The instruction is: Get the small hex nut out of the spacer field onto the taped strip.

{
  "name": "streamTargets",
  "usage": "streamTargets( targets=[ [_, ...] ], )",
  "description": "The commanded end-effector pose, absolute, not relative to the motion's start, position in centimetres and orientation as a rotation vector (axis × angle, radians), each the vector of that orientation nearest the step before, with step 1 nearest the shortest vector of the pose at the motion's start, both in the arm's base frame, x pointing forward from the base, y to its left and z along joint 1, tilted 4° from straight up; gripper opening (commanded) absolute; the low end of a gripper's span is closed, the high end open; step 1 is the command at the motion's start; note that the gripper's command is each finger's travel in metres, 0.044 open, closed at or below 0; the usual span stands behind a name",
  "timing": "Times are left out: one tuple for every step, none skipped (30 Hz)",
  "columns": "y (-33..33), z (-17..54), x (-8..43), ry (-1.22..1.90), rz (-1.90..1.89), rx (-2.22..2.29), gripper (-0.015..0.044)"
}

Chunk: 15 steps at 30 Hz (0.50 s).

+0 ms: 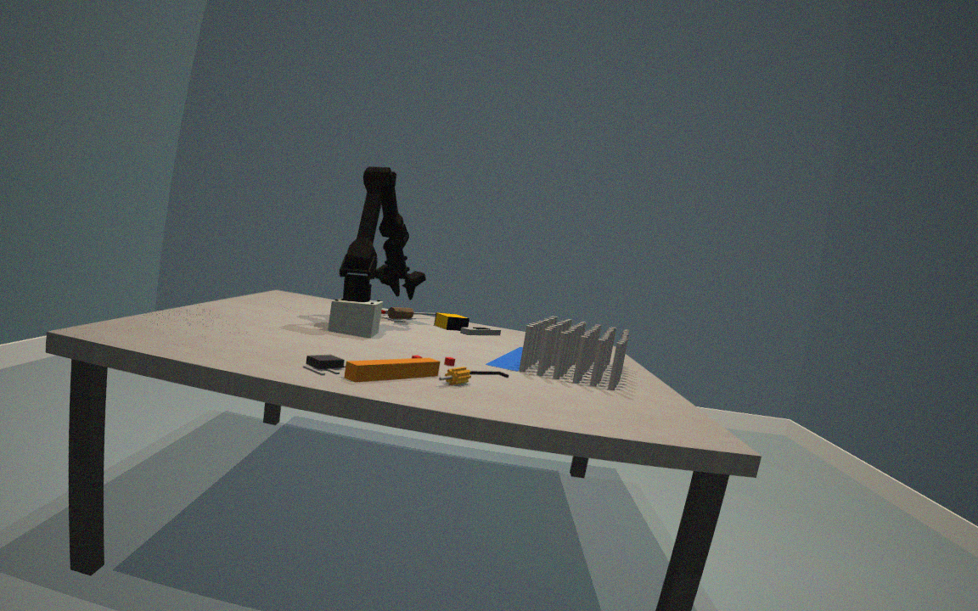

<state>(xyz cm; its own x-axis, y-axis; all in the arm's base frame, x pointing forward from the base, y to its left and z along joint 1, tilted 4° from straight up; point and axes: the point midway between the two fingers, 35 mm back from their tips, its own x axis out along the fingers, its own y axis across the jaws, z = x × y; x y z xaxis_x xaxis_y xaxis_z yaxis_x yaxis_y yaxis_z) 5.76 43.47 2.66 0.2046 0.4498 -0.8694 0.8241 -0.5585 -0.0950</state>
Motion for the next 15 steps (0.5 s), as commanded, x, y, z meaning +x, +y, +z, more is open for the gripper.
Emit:
streamTargets(
  targets=[
    [43.1,1.1,5.7,1.163,-1.31,2.085,0.028],
    [43.2,1.0,5.7,1.163,-1.31,2.085,0.028],
    [43.2,0.8,5.7,1.163,-1.31,2.085,0.028],
    [43.2,0.6,5.7,1.163,-1.31,2.085,0.028],
    [43.2,0.5,5.7,1.163,-1.31,2.085,0.028],
    [43.2,0.3,5.7,1.163,-1.31,2.085,0.028],
    [43.2,0.2,5.6,1.163,-1.31,2.085,0.028],
    [43.2,0.0,5.6,1.163,-1.31,2.085,0.028],
    [43.2,-0.2,5.6,1.163,-1.31,2.085,0.028],
    [43.2,-0.3,5.6,1.163,-1.31,2.085,0.028],
    [43.2,-0.5,5.6,1.163,-1.31,2.085,0.028],
    [43.2,-0.7,5.6,1.163,-1.31,2.085,0.028],
    [43.2,-0.8,5.6,1.163,-1.31,2.085,0.028],
    [43.2,-1.0,5.5,1.163,-1.31,2.085,0.028],
    [43.2,-1.2,5.5,1.163,-1.31,2.085,0.028]
  ],
)
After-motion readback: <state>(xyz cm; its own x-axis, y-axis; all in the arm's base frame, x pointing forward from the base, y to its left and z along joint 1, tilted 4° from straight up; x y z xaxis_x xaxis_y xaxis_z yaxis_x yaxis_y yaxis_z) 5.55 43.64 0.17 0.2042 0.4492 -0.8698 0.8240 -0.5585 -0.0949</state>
